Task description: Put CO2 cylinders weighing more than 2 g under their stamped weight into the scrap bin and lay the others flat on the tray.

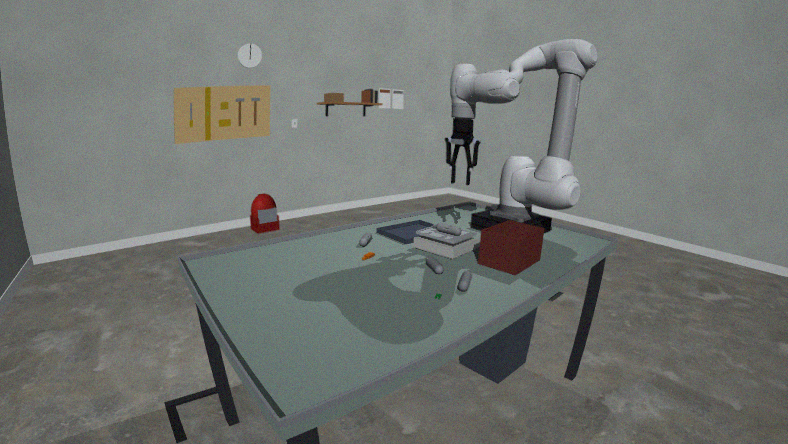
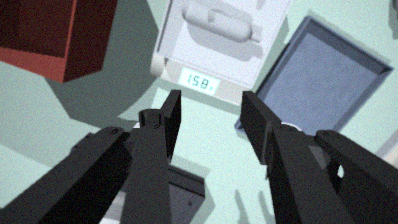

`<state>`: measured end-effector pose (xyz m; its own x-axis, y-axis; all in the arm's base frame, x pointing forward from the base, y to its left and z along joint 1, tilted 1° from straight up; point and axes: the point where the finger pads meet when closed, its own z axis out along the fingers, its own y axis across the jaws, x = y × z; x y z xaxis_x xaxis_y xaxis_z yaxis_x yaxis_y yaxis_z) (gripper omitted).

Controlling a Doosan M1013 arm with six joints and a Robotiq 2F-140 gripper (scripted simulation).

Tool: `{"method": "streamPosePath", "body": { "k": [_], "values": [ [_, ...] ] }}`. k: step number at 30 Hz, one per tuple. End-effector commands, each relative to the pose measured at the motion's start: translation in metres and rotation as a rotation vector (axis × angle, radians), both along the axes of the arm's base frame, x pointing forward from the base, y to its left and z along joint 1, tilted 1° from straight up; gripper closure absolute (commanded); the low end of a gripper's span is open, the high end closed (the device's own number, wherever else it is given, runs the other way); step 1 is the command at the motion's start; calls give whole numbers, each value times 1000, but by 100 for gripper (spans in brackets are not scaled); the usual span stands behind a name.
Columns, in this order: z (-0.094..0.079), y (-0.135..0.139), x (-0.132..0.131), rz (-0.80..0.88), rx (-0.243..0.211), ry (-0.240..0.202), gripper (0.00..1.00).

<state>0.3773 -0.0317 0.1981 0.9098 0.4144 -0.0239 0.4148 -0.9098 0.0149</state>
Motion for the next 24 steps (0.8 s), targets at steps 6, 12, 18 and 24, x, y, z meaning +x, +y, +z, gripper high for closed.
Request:
{"method": "streamPosePath", "body": {
  "k": [6,12,18,24],
  "values": [
    [-39,4,50,522,10,7,59],
    [-60,8,72,847,6,16,59],
    [-62,9,75,1059,12,19,59],
    [-65,9,75,1237,33,15,59]
  ]
}}
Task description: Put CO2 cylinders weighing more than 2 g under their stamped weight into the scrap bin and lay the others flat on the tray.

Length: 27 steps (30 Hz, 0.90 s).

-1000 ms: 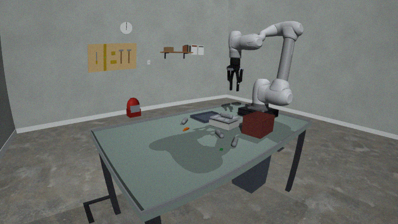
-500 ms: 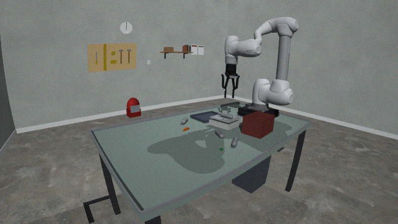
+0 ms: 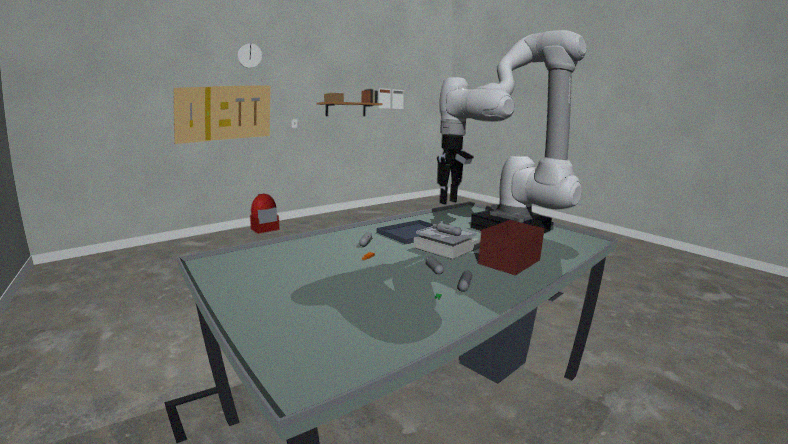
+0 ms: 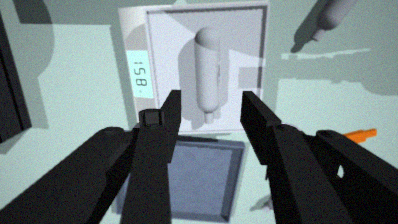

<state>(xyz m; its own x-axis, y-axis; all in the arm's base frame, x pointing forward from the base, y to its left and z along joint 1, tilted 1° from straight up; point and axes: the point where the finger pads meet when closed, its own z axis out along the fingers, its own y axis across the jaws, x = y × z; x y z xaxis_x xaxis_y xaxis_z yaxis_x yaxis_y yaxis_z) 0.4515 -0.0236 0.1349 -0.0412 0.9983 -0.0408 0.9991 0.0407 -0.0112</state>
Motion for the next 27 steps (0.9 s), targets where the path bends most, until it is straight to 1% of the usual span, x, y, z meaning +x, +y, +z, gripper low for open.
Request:
{"method": "streamPosePath", "body": {
  "k": [1,5,9,11,23,26,27],
  "values": [
    [-3,1,0,53,37,4,59],
    [-11,0,0,53,37,4,59],
    [-25,0,0,53,37,4,59],
    [-25,0,0,53,37,4,59],
    [-77,0,0,53,37,4,59],
    [-88,0,-1,53,37,4,59],
    [-88,0,-1,53,37,4,59]
  ]
}}
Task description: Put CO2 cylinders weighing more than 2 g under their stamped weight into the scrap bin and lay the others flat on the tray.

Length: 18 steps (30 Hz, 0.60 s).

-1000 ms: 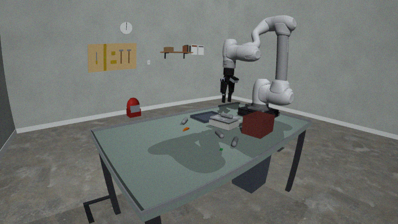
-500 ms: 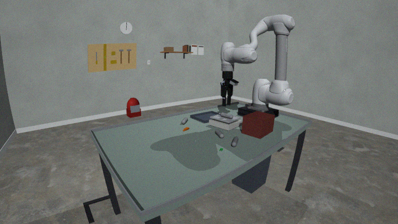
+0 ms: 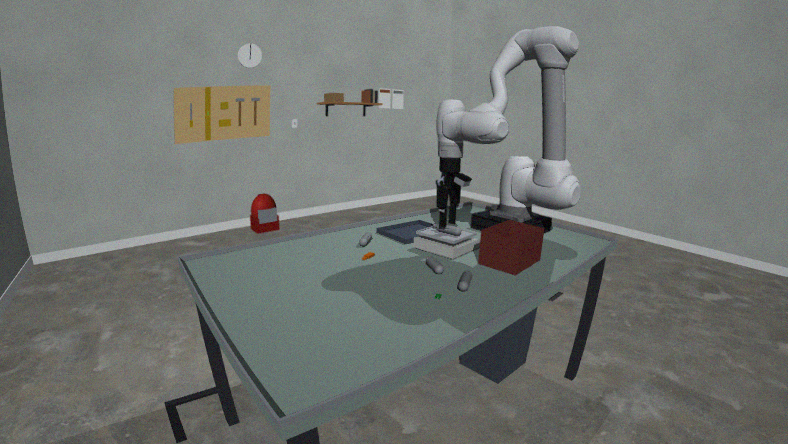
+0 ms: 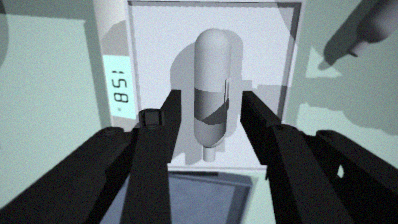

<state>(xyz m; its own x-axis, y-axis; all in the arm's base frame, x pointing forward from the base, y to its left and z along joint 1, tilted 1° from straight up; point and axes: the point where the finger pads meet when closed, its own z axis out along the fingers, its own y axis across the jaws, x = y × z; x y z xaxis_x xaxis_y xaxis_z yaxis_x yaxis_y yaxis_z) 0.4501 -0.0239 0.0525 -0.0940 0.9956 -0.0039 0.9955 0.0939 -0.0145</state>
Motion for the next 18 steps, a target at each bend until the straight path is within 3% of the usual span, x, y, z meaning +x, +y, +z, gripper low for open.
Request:
{"method": "streamPosePath", "body": {
  "k": [1,9,18],
  "values": [
    [-5,0,1,0,0,-2,59],
    [-22,0,1,0,0,-2,59],
    [-25,0,1,0,0,-2,59]
  ]
}}
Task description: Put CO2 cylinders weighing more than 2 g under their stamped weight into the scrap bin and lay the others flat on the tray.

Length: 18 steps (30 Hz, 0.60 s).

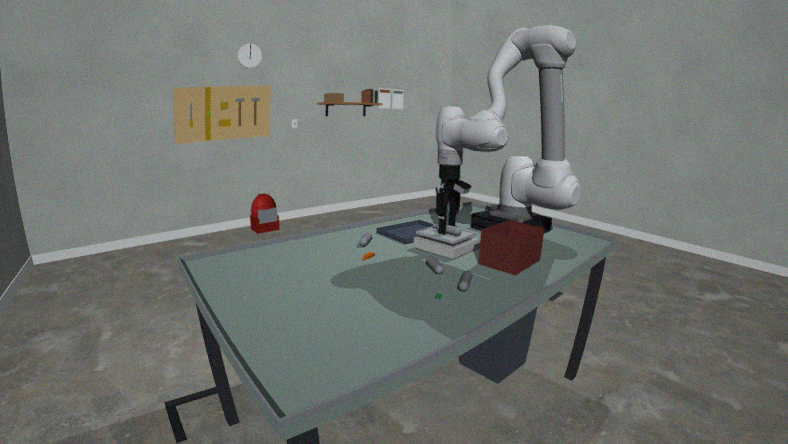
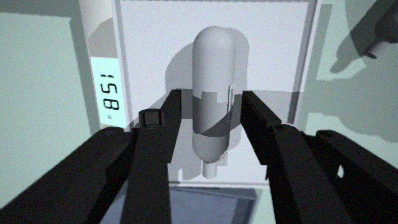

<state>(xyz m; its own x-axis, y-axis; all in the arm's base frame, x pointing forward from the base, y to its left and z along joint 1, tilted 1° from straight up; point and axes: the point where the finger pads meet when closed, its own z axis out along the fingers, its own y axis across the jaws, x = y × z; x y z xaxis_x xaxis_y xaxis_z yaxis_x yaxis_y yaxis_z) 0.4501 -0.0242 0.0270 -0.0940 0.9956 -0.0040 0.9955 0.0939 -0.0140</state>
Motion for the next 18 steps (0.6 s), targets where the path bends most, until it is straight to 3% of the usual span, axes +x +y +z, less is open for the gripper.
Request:
{"method": "streamPosePath", "body": {
  "k": [1,6,7,18],
  "values": [
    [0,0,1,0,0,-1,59],
    [0,0,1,0,0,-1,59],
    [0,0,1,0,0,-1,90],
    [1,0,1,0,0,-1,90]
  ]
}}
